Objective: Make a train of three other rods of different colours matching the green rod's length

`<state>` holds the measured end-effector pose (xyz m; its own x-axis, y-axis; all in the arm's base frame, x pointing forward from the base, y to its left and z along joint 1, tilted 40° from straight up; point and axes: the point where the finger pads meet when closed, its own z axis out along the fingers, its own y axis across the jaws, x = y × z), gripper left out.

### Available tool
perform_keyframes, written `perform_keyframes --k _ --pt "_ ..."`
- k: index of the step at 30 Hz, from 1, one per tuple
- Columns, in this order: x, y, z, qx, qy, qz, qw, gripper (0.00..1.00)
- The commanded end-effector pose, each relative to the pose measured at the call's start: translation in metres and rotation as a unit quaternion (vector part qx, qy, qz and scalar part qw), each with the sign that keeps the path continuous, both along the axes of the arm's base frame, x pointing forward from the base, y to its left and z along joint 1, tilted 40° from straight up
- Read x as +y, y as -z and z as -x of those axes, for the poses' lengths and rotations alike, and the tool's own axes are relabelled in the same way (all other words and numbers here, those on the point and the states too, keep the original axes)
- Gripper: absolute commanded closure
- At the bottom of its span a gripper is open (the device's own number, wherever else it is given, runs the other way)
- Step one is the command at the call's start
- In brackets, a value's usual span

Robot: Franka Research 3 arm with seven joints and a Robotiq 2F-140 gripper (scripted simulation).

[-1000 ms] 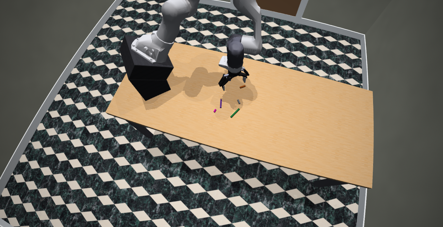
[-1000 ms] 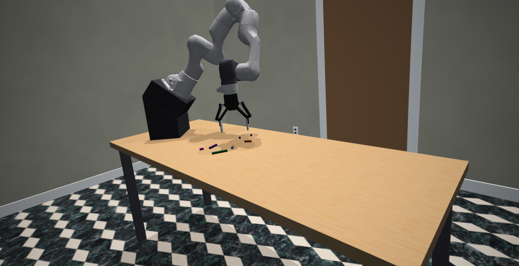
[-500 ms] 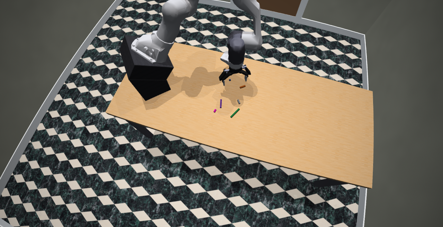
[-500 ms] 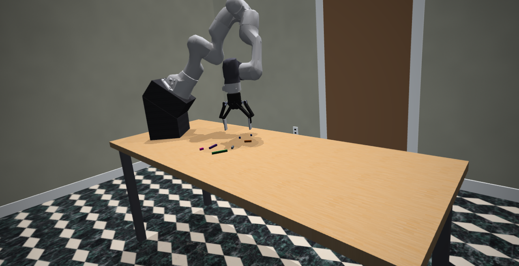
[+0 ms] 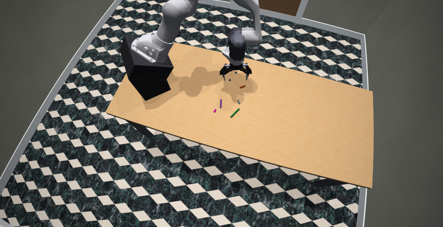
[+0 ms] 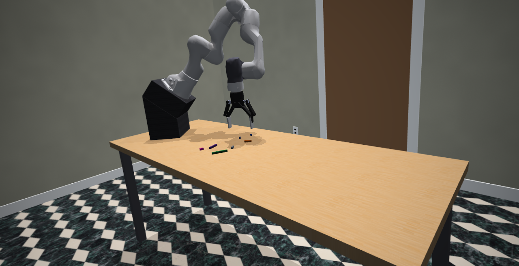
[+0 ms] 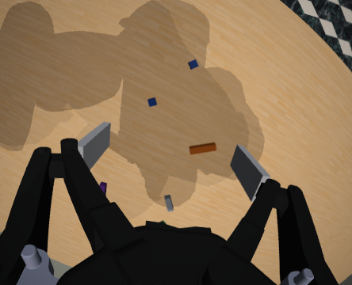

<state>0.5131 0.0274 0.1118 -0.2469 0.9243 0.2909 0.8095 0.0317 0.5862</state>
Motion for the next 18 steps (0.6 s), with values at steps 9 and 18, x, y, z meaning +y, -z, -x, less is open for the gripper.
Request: perform_keyframes --k 9,18 --pt "0.016 -0.009 0.004 0.062 0.099 -0.064 0.991 0.00" --pt "0.027 -0.015 0.006 0.083 0.143 -0.093 0.982 0.00"
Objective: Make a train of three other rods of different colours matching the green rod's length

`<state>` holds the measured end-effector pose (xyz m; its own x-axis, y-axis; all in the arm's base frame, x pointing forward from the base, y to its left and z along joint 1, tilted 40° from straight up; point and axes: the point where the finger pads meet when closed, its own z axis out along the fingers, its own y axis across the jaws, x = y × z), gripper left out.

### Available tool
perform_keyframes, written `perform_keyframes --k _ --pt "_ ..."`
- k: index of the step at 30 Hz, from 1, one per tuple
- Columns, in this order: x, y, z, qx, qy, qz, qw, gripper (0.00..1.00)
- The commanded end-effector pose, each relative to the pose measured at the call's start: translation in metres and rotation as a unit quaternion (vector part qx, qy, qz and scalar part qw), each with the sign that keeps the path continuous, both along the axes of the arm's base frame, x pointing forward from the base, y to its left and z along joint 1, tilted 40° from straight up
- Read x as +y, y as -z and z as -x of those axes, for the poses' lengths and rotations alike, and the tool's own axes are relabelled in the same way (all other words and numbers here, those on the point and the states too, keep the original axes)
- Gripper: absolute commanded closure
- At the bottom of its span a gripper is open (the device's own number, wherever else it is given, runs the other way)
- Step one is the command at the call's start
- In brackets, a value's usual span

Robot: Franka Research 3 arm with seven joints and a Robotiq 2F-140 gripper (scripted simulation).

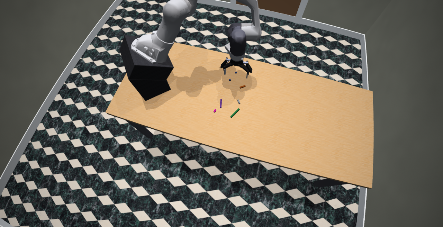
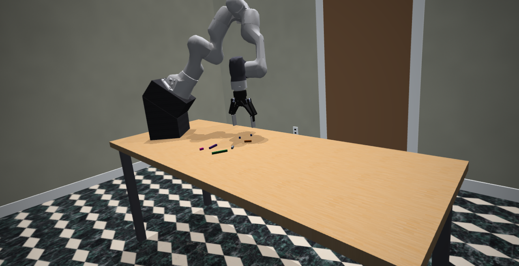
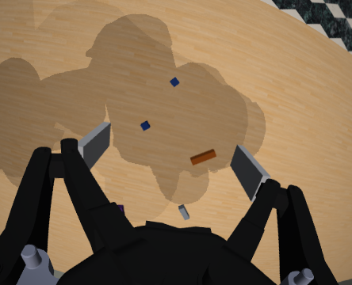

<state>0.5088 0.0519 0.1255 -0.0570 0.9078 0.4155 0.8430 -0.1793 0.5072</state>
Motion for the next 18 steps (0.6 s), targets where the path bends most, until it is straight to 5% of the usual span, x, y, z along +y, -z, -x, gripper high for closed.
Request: perform_keyframes --k 1,18 --pt "0.004 -0.002 0.002 0.044 0.061 -0.037 0.996 0.00" --pt "0.026 -0.015 0.008 0.082 0.144 -0.093 0.982 0.00"
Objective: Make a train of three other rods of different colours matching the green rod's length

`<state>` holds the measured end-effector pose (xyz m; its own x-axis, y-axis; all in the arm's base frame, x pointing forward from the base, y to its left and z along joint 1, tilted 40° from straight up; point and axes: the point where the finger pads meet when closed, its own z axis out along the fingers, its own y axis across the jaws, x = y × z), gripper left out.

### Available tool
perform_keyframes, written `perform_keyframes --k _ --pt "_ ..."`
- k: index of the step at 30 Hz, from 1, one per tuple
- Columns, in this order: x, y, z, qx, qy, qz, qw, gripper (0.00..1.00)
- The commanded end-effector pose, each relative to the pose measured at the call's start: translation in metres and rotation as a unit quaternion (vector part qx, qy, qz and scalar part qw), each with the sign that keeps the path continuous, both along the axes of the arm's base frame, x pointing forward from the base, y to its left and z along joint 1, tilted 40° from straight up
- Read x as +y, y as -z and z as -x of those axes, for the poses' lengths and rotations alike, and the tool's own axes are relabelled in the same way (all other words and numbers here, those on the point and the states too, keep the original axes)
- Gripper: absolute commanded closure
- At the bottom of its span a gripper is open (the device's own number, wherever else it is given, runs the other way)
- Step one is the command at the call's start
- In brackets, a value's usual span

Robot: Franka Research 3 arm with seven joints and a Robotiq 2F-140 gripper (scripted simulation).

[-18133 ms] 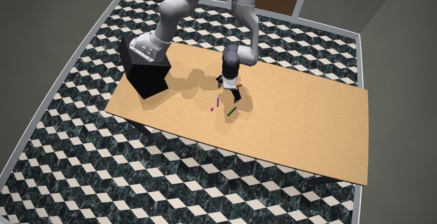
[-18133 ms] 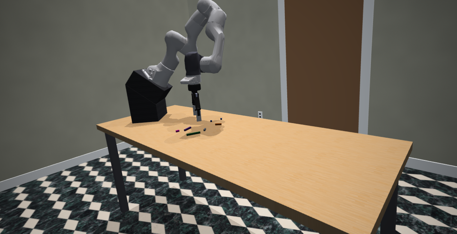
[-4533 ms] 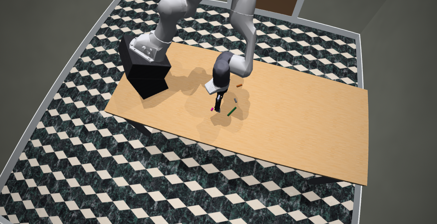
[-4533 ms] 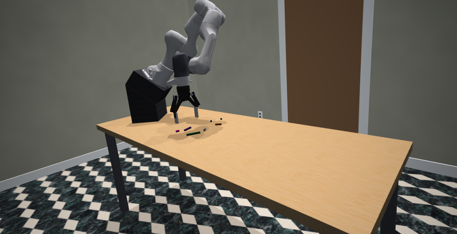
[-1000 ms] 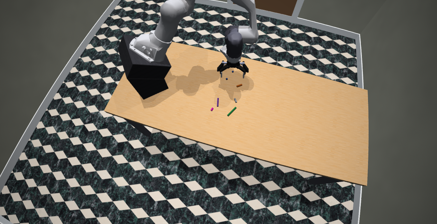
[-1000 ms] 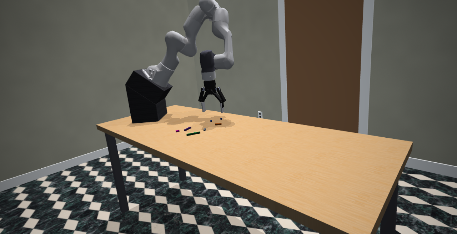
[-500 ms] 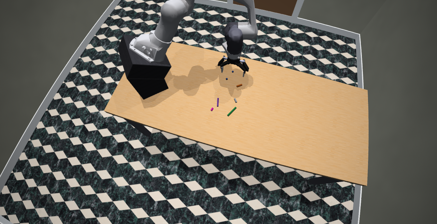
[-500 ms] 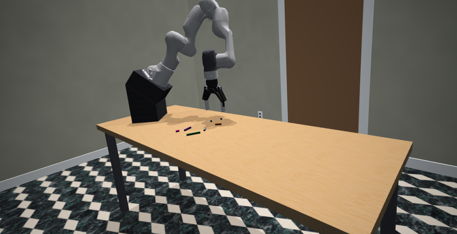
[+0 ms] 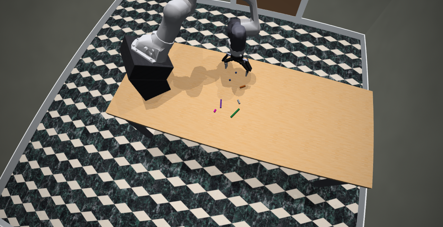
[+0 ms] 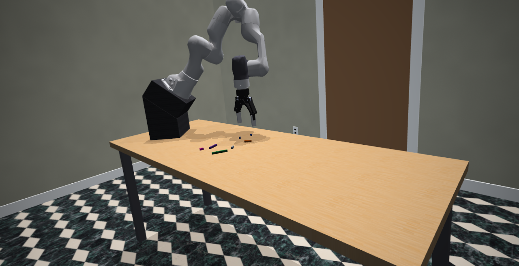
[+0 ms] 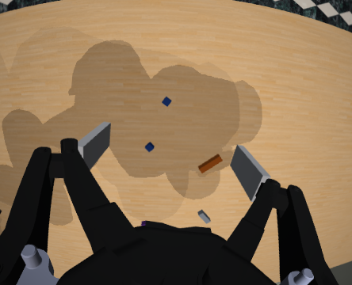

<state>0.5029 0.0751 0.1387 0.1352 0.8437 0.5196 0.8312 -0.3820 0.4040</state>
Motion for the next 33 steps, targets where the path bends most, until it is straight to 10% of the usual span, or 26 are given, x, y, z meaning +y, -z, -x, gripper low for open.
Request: perform_keyframes --k 1,30,31,33 --pt "0.003 -0.002 0.002 0.044 0.061 -0.037 0.996 0.00" --pt "0.032 -0.019 0.013 0.095 0.181 -0.117 0.972 0.00" --pt "0.032 -0.019 0.013 0.095 0.181 -0.117 0.972 0.85" --pt "0.032 -0.019 0.013 0.095 0.181 -0.117 0.972 0.85"
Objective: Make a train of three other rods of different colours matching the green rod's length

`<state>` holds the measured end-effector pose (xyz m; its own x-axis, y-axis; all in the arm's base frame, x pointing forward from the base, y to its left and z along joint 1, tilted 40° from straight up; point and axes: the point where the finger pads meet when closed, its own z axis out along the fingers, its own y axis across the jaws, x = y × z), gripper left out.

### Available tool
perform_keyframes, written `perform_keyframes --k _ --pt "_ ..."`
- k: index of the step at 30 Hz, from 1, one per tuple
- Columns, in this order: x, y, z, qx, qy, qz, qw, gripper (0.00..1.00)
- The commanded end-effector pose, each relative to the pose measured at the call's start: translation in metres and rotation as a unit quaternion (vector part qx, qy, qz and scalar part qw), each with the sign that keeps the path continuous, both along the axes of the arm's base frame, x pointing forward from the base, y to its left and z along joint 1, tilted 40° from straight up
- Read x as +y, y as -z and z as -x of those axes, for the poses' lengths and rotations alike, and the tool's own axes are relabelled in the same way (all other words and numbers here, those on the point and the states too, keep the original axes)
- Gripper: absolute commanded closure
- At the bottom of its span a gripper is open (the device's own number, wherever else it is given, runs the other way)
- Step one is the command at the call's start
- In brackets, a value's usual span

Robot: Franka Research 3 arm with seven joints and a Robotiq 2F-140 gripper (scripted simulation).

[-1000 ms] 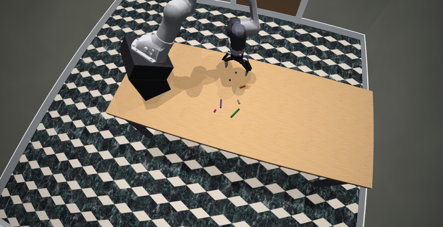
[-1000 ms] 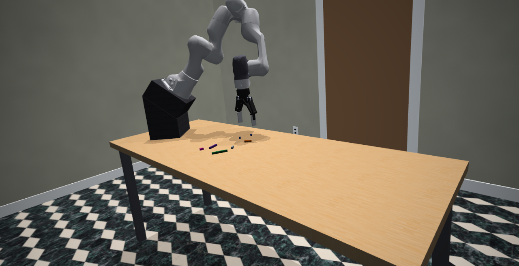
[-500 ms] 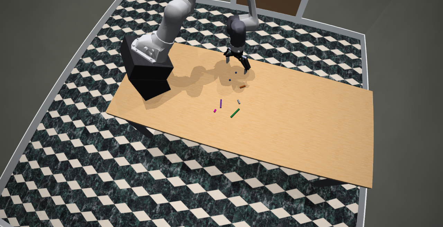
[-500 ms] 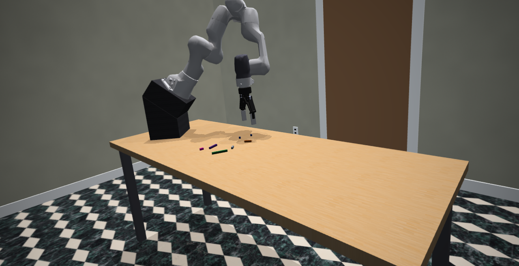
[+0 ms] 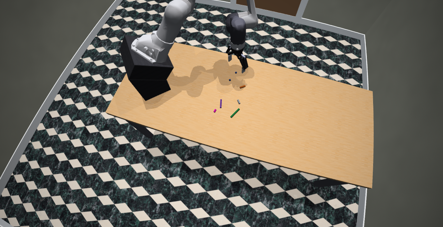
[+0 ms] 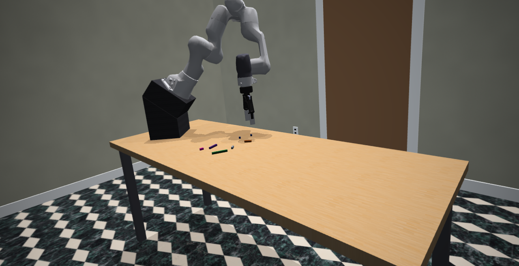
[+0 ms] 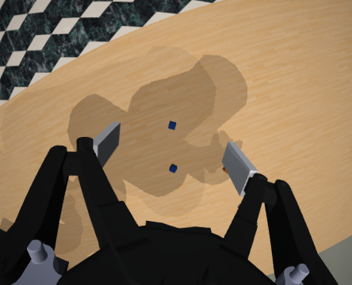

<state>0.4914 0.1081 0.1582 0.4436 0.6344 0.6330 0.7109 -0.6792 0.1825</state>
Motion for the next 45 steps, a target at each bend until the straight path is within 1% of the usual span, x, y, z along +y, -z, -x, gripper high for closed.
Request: perform_keyframes --k 1,35,45 --pt "-0.0013 0.0006 0.0011 0.026 0.030 -0.017 0.999 0.85" --pt "-0.0013 0.0007 0.0011 0.026 0.030 -0.017 0.999 0.85" --pt "0.0003 0.0038 -0.0012 0.027 0.030 -0.017 0.999 0.85"
